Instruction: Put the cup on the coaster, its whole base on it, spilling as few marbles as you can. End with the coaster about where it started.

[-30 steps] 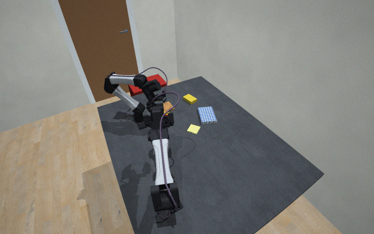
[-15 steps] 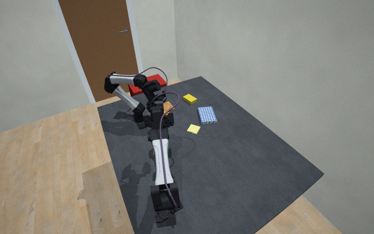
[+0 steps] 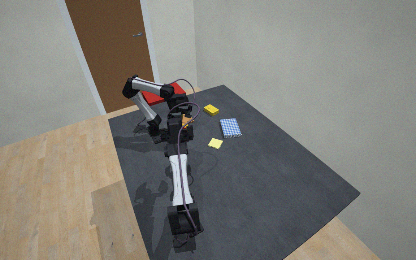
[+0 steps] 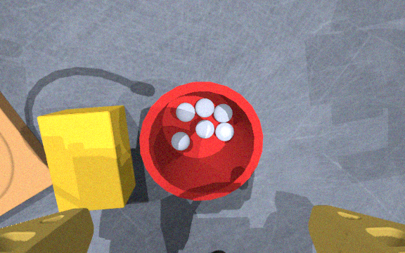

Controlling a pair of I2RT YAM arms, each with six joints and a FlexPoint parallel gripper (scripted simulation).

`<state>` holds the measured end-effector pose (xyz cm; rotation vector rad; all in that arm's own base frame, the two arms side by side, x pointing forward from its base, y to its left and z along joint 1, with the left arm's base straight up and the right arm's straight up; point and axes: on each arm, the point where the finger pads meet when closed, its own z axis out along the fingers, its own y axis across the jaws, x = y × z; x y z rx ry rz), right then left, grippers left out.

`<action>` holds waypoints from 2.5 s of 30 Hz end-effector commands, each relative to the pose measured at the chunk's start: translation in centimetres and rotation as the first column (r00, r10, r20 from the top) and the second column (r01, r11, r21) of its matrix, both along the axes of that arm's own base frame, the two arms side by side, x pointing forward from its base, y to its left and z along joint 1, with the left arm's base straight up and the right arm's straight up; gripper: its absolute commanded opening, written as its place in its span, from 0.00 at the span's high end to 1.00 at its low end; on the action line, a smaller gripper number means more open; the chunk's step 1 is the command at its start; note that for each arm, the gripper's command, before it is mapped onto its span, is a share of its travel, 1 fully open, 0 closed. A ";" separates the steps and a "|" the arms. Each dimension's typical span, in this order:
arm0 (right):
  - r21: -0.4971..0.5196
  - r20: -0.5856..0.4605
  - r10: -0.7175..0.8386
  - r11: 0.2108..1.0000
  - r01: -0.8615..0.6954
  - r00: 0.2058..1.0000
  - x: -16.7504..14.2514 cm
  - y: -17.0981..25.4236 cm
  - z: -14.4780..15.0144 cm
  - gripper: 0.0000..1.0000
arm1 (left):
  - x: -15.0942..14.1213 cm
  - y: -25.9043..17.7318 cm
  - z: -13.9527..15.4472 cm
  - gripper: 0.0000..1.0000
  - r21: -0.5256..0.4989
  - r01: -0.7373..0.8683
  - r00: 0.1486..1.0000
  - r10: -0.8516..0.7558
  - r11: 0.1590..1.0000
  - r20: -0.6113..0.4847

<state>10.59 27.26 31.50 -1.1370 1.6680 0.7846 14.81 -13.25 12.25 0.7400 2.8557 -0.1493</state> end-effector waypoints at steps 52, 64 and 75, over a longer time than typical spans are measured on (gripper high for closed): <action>-0.082 -0.024 -0.071 0.994 0.069 0.997 0.6 -1.4 -1.6 0.00 | 1.7 -1.5 -5.9 0.30 0.139 -0.228 0.958 0.248 0.964 -0.148; -0.082 -0.024 -0.071 0.994 0.069 0.997 0.6 -1.4 -1.6 0.00 | 1.8 -1.4 1.0 0.36 0.128 -0.225 0.960 0.243 0.966 -0.141; -0.025 -0.007 -0.064 0.998 0.064 0.998 0.9 -0.4 0.2 0.00 | 2.4 -1.3 2.6 0.36 0.124 -0.156 0.971 0.174 0.980 -0.161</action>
